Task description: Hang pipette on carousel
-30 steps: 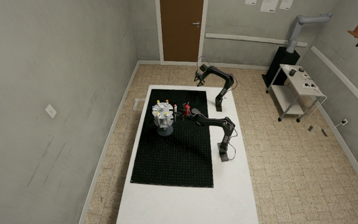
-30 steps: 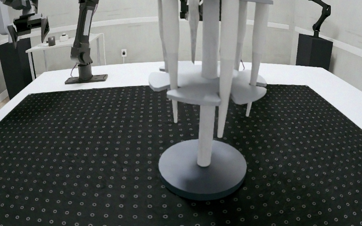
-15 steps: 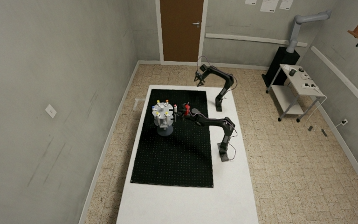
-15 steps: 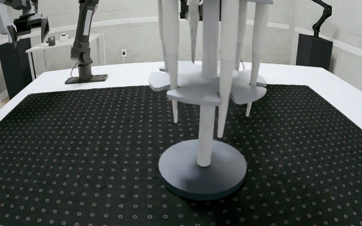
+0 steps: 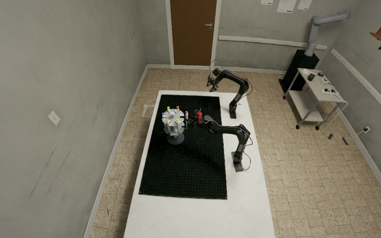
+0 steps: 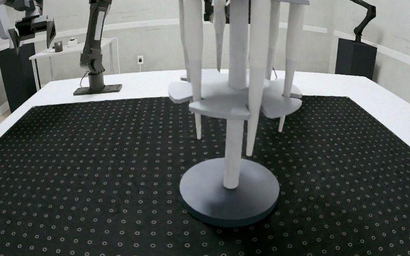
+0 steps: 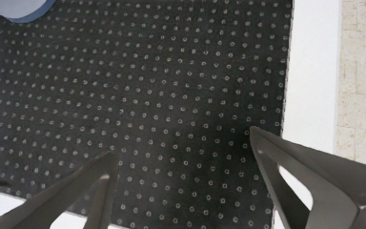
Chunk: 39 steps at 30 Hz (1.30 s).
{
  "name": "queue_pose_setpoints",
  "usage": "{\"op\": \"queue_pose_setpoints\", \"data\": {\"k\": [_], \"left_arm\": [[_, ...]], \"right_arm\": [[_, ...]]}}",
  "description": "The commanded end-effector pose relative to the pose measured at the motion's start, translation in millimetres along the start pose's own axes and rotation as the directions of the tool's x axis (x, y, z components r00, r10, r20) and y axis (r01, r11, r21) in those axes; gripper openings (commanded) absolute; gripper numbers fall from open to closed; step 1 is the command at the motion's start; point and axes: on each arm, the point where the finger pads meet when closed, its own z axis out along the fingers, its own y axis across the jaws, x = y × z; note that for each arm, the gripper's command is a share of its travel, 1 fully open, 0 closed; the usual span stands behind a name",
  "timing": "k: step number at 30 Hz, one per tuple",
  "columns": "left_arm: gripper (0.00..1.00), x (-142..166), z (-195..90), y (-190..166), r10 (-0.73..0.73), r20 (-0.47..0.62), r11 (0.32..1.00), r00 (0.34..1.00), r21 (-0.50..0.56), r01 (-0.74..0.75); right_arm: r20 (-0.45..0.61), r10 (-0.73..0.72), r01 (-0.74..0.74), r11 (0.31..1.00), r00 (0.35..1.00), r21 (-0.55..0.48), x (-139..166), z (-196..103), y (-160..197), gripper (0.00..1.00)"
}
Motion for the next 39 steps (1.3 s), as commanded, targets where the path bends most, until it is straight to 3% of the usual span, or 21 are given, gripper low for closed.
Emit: {"op": "queue_pose_setpoints", "data": {"k": [1, 22, 25, 27, 39], "left_arm": [[0.12, -50.6, -5.9, -1.8, -0.028, 0.113, 1.0, 0.993, 0.006, 0.028], [0.12, -31.1, 17.3, 10.1, -0.02, 0.068, 1.0, 0.997, 0.001, 0.02], [0.12, -32.3, 20.8, 12.0, -0.021, 0.072, 1.0, 0.997, 0.001, 0.021], [0.12, -50.2, 13.3, 8.7, -0.025, 0.109, 1.0, 0.994, 0.009, 0.024], [0.12, -50.8, 12.9, 8.5, -0.025, 0.11, 1.0, 0.994, 0.005, 0.025]], "right_arm": [[0.024, -0.012, 0.012, 1.0, 1.0, 0.009, -7.0, -3.7, -4.5, 1.0], [0.024, -0.012, 0.012, 1.0, 1.0, 0.009, -7.0, -3.7, -4.5, 1.0], [0.024, -0.012, 0.012, 1.0, 1.0, 0.009, -7.0, -3.7, -4.5, 1.0], [0.024, -0.012, 0.012, 1.0, 1.0, 0.009, -7.0, -3.7, -4.5, 1.0], [0.024, -0.012, 0.012, 1.0, 1.0, 0.009, -7.0, -3.7, -4.5, 1.0]]}}
